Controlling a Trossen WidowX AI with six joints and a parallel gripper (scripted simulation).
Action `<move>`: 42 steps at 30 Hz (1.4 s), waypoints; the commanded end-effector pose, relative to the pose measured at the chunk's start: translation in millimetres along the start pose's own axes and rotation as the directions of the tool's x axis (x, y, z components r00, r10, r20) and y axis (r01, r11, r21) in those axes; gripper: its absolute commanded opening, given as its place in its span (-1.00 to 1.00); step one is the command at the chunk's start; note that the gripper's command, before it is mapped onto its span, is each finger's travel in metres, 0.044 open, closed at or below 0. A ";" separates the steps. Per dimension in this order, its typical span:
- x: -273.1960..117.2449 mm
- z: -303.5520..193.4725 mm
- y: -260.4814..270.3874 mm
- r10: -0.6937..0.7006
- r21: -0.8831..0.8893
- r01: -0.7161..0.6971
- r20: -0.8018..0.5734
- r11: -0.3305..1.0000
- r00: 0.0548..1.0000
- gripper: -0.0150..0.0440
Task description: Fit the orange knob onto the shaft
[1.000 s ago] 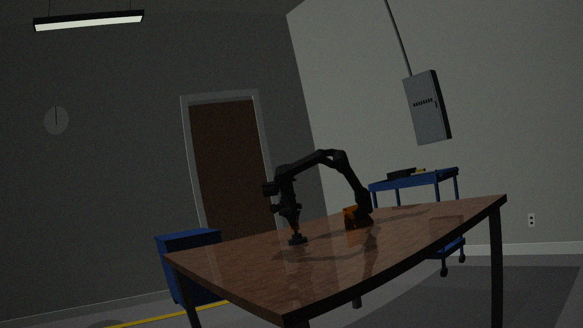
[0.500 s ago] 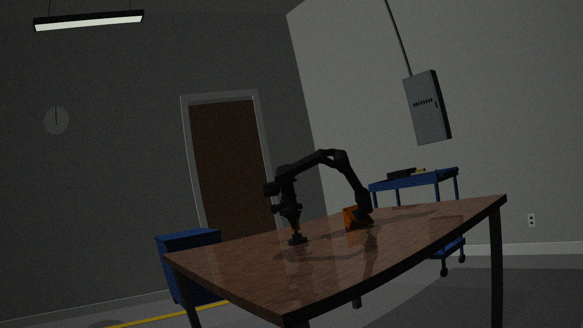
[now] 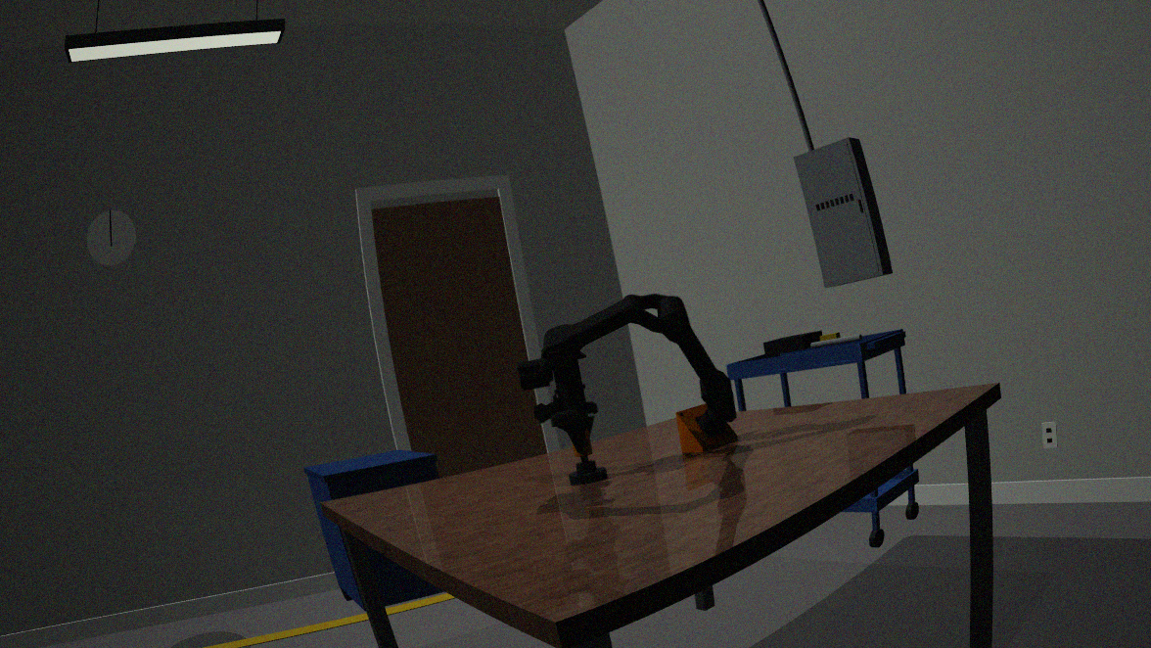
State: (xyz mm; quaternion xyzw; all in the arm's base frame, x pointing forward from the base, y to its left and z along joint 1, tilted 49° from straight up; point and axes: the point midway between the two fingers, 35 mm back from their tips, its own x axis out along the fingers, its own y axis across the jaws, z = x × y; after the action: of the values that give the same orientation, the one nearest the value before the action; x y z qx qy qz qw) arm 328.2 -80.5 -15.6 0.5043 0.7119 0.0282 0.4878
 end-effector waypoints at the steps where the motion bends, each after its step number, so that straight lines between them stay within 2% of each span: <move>1: -3.8 2.0 1.5 -0.001 -0.002 0.001 0.005 1.000 1.000 -0.49; 9: -4.9 3.3 2.7 -0.001 0.206 0.000 0.005 0.979 1.000 -0.49; 42: 0.3 0.2 0.4 -0.001 0.206 0.000 0.005 0.979 1.000 -0.49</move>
State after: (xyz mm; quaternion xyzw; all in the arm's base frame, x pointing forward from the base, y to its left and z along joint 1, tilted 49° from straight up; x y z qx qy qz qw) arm 328.0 -79.8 -15.1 0.5511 0.7098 -0.0453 0.4363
